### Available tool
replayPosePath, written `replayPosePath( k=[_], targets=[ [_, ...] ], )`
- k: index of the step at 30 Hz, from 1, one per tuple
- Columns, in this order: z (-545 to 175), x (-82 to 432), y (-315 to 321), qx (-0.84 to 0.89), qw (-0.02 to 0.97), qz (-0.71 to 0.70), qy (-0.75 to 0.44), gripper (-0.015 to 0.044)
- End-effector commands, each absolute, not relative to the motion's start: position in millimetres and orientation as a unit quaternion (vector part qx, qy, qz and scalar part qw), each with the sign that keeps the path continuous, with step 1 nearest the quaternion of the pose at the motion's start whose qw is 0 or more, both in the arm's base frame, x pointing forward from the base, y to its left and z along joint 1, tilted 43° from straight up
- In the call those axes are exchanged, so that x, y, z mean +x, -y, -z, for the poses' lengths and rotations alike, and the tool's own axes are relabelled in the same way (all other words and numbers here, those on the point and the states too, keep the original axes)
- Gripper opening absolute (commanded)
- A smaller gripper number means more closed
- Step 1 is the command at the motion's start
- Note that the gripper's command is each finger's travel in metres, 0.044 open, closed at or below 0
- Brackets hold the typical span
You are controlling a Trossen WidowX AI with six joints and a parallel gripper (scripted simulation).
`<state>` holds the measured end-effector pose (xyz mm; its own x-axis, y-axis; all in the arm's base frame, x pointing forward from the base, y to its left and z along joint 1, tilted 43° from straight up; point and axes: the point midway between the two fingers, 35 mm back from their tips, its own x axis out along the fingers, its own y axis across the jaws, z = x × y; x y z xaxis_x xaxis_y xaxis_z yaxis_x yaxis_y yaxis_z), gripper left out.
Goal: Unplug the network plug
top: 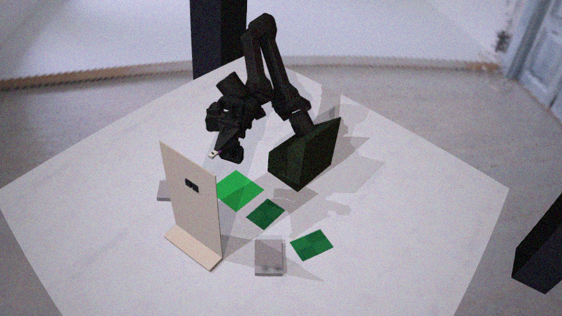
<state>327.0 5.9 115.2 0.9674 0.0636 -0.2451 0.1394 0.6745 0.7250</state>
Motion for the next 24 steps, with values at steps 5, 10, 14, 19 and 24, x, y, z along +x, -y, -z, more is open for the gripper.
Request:
replayPosePath(
  k=[5,10,14,19,24],
  targets=[
    [-128.0,322.7,-16.0,0.407,0.905,0.022,-0.124,0.0000],
    [-135.2,318.8,-22.1,0.408,0.904,0.022,-0.124,0.0000],
    [-138.8,316.6,-25.0,0.408,0.904,0.023,-0.124,0.0000],
    [-126.6,314.1,-8.3,0.393,0.906,0.063,-0.143,0.0000],
    [-109.7,307.1,15.3,0.372,0.904,0.120,-0.171,0.0000]
  ],
)
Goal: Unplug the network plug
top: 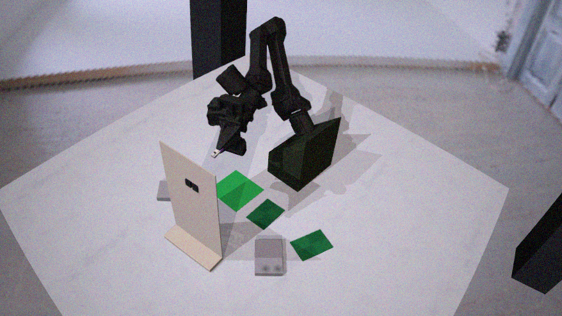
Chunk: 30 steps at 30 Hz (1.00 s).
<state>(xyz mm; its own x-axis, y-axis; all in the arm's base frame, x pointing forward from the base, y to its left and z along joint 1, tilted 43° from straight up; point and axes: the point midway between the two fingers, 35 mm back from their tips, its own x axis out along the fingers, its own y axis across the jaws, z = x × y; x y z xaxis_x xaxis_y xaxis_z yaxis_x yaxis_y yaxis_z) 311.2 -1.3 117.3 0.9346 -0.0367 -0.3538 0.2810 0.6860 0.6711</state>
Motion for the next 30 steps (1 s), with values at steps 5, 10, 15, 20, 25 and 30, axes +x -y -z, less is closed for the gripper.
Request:
replayPosePath(
  k=[5,10,15,20,25,30],
  targets=[
    [-93.8,296.4,37.9,0.351,0.897,0.175,-0.202,0.0000],
    [-79.0,282.2,58.9,0.330,0.886,0.226,-0.235,0.0000],
    [-65.6,264.8,78.0,0.310,0.869,0.275,-0.270,0.0000],
    [-53.8,244.5,94.6,0.291,0.848,0.320,-0.307,0.0000],
    [-43.7,221.8,108.6,0.273,0.822,0.360,-0.346,0.0000],
    [-36.5,200.8,118.3,0.259,0.797,0.391,-0.380,0.0000]
  ],
)
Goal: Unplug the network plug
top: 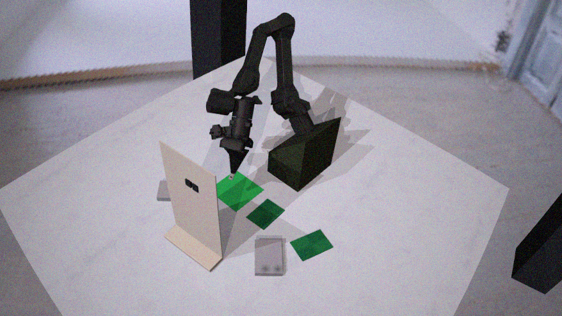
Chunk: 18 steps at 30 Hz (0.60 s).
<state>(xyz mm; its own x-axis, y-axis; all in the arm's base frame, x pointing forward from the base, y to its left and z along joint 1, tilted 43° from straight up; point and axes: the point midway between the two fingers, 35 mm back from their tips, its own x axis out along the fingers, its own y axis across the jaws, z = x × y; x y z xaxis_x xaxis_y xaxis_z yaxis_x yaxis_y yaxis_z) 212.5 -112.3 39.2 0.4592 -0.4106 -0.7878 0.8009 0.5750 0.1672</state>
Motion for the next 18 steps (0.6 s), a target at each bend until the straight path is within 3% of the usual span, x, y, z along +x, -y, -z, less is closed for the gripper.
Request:
replayPosePath(
  k=[1,18],
  targets=[
    [-36.2,199.9,118.7,0.259,0.796,0.392,-0.382,0.0000],
    [-25.9,200.2,128.1,0.259,0.795,0.392,-0.383,0.0000]
  ],
)
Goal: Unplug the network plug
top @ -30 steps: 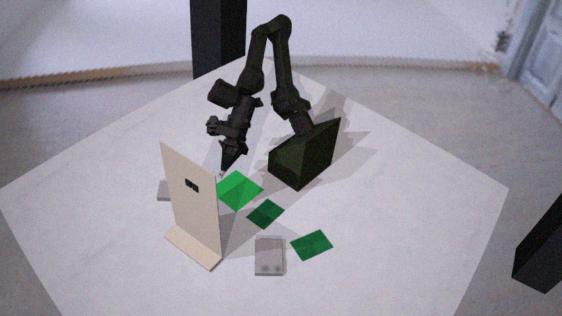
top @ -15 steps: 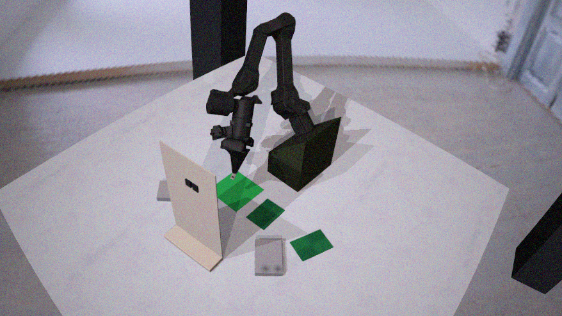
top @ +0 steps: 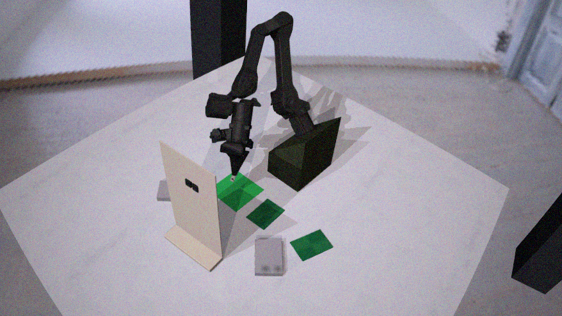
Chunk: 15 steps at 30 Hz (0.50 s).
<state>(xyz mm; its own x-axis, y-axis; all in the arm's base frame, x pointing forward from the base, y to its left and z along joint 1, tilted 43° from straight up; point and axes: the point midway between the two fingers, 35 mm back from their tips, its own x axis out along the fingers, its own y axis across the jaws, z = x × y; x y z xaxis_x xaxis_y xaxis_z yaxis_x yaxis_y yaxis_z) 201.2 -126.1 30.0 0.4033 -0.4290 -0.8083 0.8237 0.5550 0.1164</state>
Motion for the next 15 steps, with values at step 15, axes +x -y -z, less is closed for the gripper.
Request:
replayPosePath(
  k=[15],
  targets=[
    [-13.8,198.6,139.3,0.259,0.795,0.392,-0.383,0.0000]
  ],
)
